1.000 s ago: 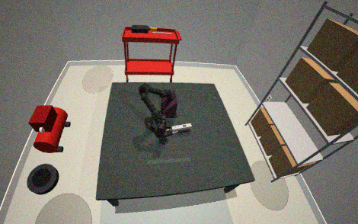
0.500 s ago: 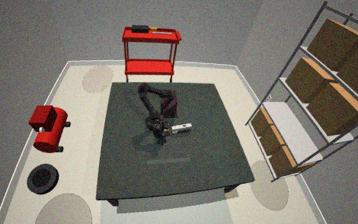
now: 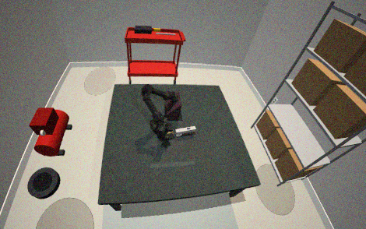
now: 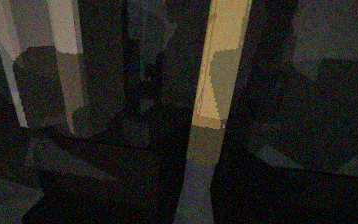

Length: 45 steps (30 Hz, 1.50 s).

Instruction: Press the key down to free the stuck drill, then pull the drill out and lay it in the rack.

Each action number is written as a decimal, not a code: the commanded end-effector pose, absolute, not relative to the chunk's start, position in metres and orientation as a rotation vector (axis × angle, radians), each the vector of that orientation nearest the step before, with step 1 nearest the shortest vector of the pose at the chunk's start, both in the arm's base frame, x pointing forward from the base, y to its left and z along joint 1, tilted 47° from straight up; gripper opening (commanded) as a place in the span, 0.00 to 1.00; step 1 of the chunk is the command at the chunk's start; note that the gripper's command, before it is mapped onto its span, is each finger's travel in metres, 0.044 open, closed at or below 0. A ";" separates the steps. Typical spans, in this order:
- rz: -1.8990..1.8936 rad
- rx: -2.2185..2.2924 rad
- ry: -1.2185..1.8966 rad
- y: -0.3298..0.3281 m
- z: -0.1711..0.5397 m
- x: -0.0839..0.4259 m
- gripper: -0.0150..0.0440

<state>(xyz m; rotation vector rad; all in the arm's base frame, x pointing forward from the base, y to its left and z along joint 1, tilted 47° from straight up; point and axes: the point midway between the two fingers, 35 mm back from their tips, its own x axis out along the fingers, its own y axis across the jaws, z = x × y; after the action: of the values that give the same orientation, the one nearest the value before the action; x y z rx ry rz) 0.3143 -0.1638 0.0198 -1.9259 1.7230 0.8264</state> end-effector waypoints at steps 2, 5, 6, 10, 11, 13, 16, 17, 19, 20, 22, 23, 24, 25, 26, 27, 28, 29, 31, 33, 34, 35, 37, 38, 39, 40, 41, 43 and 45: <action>0.823 -1.924 1.717 -0.161 0.022 0.314 0.25; 0.823 -1.924 1.717 -0.160 0.023 0.314 0.25; 0.823 -1.924 1.717 -0.159 0.023 0.314 0.25; 0.823 -1.924 1.717 -0.158 0.024 0.313 0.25; 0.823 -1.924 1.717 -0.157 0.024 0.313 0.25; 0.823 -1.924 1.717 -0.156 0.024 0.313 0.25; 0.823 -1.924 1.717 -0.155 0.025 0.313 0.25; 0.823 -1.924 1.717 -0.154 0.025 0.313 0.25; 0.823 -1.924 1.717 -0.154 0.025 0.313 0.25; 0.823 -1.924 1.717 -0.153 0.026 0.313 0.25; 0.823 -1.924 1.717 -0.152 0.026 0.312 0.25; 0.823 -1.924 1.717 -0.152 0.026 0.312 0.25; 0.823 -1.924 1.717 -0.151 0.026 0.312 0.25; 0.823 -1.924 1.717 -0.151 0.026 0.312 0.25; 0.823 -1.924 1.717 -0.150 0.027 0.312 0.25; 0.823 -1.924 1.717 -0.150 0.027 0.312 0.25; 0.824 -1.924 1.717 -0.149 0.027 0.312 0.25; 0.824 -1.924 1.717 -0.149 0.027 0.312 0.25; 0.824 -1.924 1.717 -0.148 0.027 0.312 0.25; 0.824 -1.924 1.717 -0.147 0.028 0.312 0.25; 0.824 -1.924 1.717 -0.147 0.028 0.312 0.25; 0.824 -1.924 1.717 -0.146 0.028 0.312 0.25; 0.824 -1.924 1.717 -0.145 0.029 0.311 0.25; 0.824 -1.924 1.717 -0.145 0.029 0.311 0.25; 0.824 -1.924 1.717 -0.144 0.029 0.311 0.25; 0.824 -1.924 1.717 -0.144 0.029 0.311 0.25; 0.824 -1.924 1.717 -0.144 0.030 0.311 0.25; 0.824 -1.924 1.717 -0.143 0.030 0.311 0.25; 0.824 -1.924 1.717 -0.142 0.030 0.311 0.25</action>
<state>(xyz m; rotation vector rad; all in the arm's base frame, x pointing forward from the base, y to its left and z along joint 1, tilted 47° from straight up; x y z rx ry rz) 0.3110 -0.1435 0.0279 -1.9217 1.7146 0.8318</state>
